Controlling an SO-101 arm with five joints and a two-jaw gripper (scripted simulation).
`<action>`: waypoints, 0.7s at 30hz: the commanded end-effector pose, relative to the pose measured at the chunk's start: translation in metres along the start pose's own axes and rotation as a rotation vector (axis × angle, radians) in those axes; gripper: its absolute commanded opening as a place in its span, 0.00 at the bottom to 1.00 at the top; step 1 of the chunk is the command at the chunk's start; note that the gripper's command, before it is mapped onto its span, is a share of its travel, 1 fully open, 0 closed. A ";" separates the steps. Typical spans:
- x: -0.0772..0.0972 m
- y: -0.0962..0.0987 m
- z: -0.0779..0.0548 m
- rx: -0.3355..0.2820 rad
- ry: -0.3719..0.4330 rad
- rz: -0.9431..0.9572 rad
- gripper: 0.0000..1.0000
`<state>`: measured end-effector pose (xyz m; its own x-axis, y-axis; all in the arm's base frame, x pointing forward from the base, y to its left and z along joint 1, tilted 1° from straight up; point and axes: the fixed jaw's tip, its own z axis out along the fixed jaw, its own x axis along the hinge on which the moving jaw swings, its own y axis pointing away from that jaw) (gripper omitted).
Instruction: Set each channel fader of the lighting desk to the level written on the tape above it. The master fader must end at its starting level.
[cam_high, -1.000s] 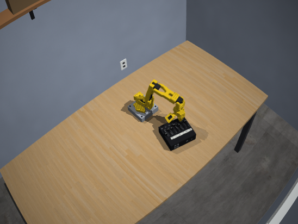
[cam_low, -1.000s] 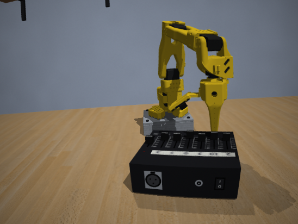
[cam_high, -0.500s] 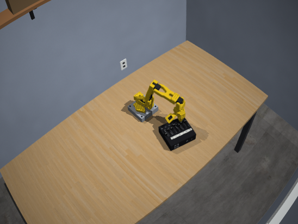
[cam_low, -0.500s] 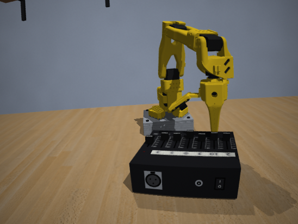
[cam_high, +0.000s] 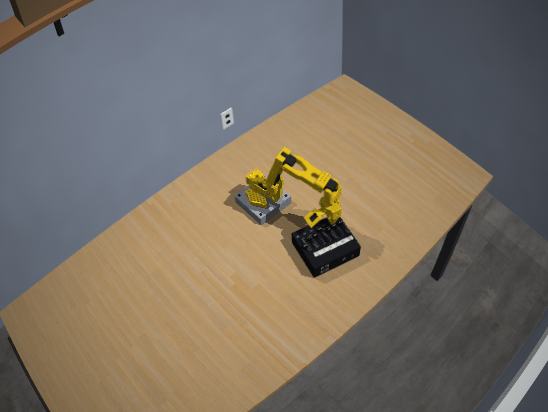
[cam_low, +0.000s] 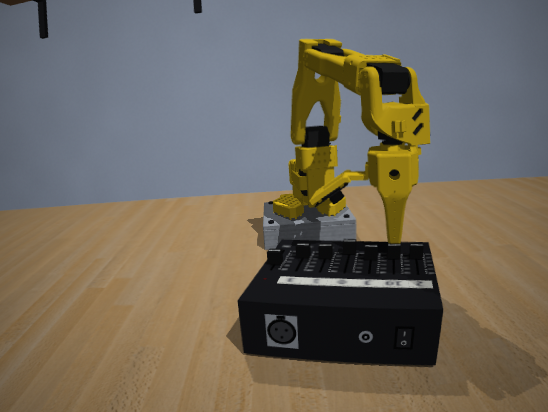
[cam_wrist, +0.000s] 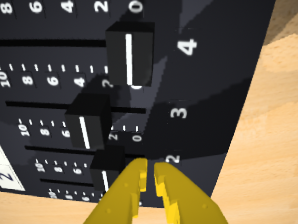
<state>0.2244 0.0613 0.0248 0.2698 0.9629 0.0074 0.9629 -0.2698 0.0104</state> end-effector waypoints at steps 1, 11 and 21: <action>-0.003 0.002 0.002 0.010 -0.007 0.007 0.00; -0.003 0.005 0.002 0.010 -0.007 0.007 0.00; -0.003 0.006 0.002 0.010 -0.007 0.007 0.00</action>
<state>0.2273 0.0605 0.0248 0.2687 0.9632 0.0067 0.9632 -0.2687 0.0090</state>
